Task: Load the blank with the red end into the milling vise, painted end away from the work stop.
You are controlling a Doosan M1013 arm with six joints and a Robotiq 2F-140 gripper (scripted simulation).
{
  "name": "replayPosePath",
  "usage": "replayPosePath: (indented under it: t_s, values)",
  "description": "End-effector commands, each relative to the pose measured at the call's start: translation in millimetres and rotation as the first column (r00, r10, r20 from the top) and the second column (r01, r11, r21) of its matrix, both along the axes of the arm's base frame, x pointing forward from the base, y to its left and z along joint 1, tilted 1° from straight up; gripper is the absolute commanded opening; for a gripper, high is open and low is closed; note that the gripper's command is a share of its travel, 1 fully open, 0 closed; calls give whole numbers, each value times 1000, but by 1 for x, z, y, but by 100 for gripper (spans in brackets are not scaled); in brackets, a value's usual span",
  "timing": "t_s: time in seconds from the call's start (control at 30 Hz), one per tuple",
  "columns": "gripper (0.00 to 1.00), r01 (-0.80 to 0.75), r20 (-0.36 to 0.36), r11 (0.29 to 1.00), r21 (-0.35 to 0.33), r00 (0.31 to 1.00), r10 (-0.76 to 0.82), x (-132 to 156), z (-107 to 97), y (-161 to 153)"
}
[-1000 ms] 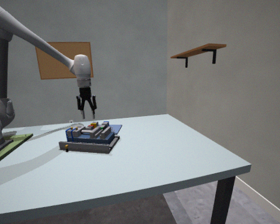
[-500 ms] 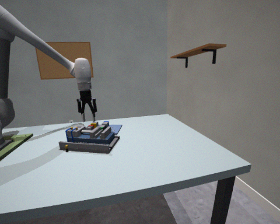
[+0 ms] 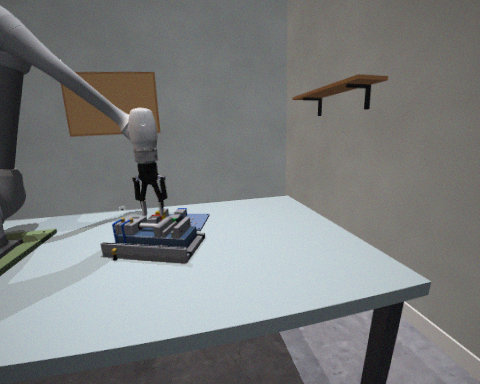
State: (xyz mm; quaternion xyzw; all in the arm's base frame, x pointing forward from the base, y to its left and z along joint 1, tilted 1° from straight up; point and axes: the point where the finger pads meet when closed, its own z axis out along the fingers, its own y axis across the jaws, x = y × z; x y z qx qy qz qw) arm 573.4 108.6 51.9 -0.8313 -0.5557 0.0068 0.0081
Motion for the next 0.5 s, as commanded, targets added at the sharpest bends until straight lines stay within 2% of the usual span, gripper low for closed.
replayPosePath:
  t_s: [0.0,0.07,0.47]
  values:
    - [47,0,0,1000,0,1000,0,0,-13,0]
    - [47,0,0,1000,0,1000,0,0,-19,0]
    - [47,0,0,1000,0,1000,0,0,-18,0]
